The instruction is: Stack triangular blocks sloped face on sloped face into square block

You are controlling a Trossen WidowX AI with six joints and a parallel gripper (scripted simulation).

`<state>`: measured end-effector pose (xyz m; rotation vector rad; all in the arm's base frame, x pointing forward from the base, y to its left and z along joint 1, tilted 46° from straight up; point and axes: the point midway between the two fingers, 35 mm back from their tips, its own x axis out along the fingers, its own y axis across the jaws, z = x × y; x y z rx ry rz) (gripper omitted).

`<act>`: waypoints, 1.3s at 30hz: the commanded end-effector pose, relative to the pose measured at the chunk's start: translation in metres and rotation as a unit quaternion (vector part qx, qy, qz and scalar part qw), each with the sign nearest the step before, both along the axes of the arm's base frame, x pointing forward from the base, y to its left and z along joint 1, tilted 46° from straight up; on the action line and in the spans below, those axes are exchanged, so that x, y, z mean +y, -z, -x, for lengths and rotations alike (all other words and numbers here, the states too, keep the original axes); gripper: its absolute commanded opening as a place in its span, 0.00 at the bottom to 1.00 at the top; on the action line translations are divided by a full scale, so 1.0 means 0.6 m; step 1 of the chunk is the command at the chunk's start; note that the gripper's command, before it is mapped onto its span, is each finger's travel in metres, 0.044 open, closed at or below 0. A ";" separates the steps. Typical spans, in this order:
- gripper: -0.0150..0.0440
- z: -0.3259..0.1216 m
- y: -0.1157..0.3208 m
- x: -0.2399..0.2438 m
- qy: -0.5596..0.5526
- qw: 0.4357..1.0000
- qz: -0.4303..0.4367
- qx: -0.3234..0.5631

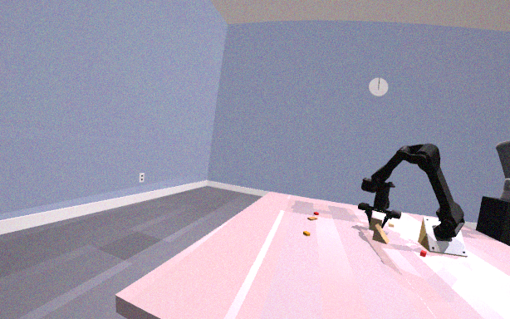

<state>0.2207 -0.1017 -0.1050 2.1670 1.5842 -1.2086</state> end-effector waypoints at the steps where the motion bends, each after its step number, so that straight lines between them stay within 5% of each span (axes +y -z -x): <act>1: 0.65 0.000 0.000 0.000 0.000 1.000 0.000 0.000; 9: 1.00 0.000 0.000 0.000 0.000 1.000 0.000 0.000; 32: 1.00 0.006 -0.065 -0.069 0.003 1.000 0.006 0.003; 39: 1.00 -0.039 -0.148 -0.033 -0.077 0.973 0.189 0.105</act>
